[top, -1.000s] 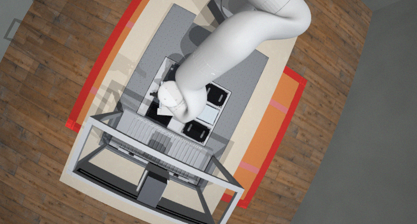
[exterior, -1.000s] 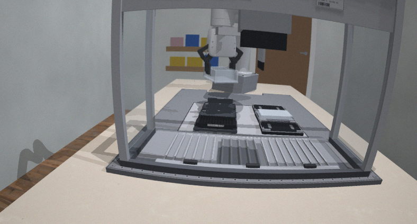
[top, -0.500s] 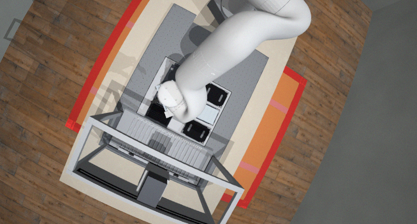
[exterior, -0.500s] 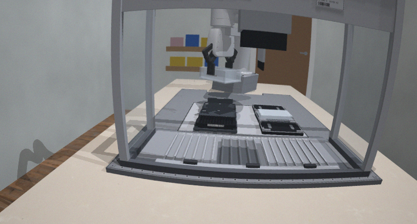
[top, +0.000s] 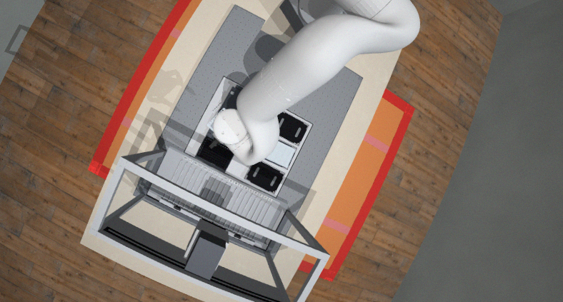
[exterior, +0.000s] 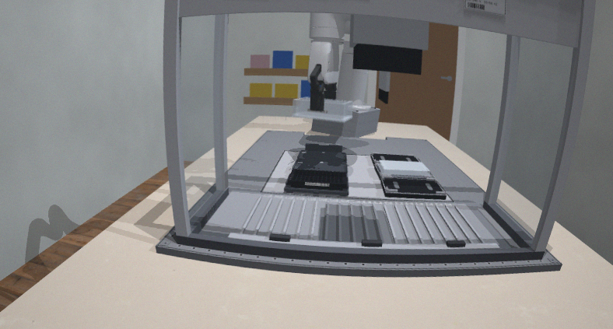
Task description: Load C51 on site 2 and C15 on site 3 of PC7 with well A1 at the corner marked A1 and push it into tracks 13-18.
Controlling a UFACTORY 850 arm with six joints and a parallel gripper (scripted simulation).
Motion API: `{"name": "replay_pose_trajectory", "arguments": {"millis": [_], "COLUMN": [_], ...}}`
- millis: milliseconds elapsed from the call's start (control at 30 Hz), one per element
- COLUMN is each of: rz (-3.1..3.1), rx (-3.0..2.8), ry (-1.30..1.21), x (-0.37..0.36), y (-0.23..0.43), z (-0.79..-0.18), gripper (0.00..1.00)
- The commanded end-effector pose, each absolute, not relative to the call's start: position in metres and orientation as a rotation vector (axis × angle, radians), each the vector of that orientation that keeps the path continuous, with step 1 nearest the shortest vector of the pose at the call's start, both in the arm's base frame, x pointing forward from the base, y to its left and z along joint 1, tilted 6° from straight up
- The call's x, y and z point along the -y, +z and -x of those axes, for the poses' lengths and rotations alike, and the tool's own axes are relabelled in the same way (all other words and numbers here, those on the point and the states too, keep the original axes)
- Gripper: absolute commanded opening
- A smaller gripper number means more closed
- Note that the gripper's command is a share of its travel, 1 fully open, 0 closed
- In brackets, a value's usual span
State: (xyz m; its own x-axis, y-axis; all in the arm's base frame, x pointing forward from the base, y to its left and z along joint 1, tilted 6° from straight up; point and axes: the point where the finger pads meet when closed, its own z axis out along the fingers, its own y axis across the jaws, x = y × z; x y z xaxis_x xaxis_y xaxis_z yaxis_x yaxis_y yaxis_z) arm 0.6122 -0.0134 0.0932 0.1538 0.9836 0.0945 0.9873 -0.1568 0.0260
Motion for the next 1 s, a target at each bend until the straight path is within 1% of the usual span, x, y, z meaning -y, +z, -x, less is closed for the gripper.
{"name": "replay_pose_trajectory", "arguments": {"millis": [0,167,967], "rz": [2.224,2.049,2.049], "rx": [2.155,2.332,2.332], "ry": [-0.159,-0.164,-0.164], "x": [0.0134,0.0134,0.0130], "y": [0.0941,0.0941,0.0892], "z": [-0.6130,-0.6130,-0.6131], "gripper": [0.00,0.00,0.00]}}
